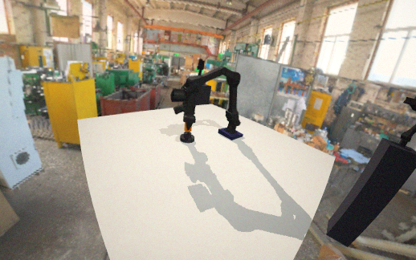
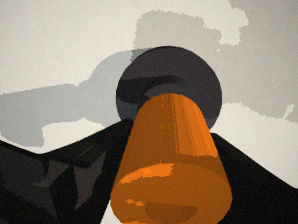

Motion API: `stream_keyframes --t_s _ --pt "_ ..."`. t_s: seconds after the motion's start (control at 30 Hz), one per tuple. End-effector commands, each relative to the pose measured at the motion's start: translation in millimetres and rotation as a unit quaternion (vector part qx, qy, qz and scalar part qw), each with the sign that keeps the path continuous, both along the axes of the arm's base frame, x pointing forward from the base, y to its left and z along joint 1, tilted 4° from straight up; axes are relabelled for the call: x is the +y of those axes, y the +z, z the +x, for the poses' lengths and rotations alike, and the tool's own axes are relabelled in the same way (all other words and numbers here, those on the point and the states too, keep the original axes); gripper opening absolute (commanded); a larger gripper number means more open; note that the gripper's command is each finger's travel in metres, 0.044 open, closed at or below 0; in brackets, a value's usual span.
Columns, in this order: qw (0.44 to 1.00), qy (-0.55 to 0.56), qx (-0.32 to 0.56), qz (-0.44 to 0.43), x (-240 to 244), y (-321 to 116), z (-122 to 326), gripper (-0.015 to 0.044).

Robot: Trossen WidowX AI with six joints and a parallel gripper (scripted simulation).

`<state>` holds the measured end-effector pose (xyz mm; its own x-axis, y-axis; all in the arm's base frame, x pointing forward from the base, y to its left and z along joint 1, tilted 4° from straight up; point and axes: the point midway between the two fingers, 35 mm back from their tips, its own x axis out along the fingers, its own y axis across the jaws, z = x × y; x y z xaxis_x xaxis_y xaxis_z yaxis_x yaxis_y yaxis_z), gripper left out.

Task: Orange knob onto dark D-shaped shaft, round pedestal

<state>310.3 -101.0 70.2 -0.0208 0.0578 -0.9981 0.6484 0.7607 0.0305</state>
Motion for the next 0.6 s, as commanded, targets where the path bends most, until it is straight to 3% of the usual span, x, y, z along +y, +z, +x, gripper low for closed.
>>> stream_keyframes --t_s 0.0,0.57 --pt "1.0 -0.002 -0.003 -0.004 -1.2 0.3 2.0 0.0" --pt "1.0 -0.008 -0.003 -0.004 -0.9 -2.0 1.6 0.0"
